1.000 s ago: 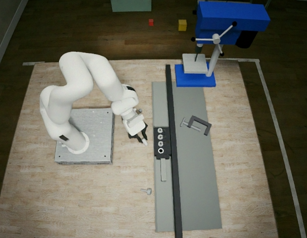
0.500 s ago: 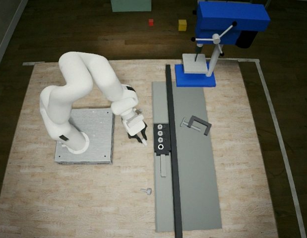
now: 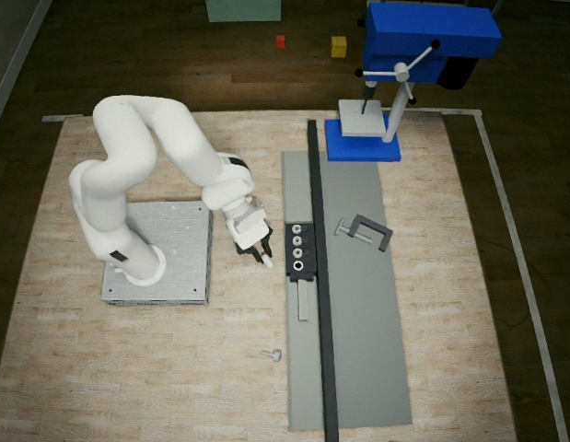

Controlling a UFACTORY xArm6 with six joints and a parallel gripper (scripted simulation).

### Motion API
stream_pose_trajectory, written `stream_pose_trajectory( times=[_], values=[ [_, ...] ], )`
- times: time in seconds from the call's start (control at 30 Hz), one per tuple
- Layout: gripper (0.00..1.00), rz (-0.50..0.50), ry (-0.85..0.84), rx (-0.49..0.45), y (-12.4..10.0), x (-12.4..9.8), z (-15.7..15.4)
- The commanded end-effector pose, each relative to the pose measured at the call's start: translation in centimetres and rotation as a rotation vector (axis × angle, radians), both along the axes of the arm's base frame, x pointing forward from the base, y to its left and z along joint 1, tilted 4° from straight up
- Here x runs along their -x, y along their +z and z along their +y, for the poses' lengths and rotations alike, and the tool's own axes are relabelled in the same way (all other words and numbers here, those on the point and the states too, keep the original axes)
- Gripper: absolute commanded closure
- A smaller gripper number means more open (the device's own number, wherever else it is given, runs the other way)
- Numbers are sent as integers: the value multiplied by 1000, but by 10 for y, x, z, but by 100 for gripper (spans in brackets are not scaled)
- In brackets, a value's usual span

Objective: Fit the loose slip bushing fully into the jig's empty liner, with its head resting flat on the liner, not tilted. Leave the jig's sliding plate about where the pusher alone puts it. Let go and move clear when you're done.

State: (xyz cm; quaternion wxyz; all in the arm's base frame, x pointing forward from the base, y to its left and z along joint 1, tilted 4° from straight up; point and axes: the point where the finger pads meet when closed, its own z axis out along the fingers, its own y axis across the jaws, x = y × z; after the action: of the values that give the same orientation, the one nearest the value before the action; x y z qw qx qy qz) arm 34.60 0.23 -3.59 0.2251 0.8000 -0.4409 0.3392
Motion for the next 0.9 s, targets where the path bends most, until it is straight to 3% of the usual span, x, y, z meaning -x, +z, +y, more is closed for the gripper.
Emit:
stream_pose_trajectory(
  times=[0.0, 0.5, 0.87],
  values=[
    [74, -4, 0, -1, 11, -2, 1],
    [74, -4, 0, -1, 17, -2, 2],
    [74, -4, 0, -1, 34, -3, 3]
  ],
)
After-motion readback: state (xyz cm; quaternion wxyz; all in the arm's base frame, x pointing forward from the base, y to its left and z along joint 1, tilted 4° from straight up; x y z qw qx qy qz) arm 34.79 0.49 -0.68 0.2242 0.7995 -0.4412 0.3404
